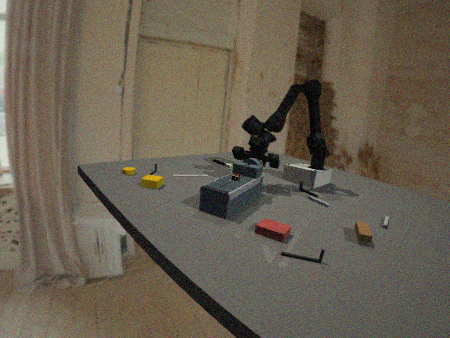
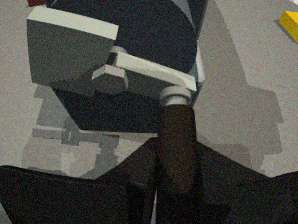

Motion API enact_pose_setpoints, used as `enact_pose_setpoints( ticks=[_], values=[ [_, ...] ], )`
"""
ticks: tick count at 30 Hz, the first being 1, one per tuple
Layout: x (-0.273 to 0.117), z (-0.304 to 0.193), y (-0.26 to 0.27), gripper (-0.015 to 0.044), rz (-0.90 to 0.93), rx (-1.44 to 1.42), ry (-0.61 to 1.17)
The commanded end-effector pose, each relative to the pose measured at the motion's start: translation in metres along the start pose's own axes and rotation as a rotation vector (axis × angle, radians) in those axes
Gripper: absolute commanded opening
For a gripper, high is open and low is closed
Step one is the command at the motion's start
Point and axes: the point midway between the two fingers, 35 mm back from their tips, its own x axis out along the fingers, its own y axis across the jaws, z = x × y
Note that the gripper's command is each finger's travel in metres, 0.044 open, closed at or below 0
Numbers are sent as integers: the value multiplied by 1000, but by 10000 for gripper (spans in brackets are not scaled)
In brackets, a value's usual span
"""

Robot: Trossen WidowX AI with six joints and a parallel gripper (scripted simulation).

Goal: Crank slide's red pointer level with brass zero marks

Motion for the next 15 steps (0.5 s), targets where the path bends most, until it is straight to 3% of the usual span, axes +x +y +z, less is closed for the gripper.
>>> enact_pose_setpoints(
  ticks=[1,15],
  values=[
    [6,-6,4,0,7,8,16],
    [10,-10,9,0,8,9,16]
  ],
)
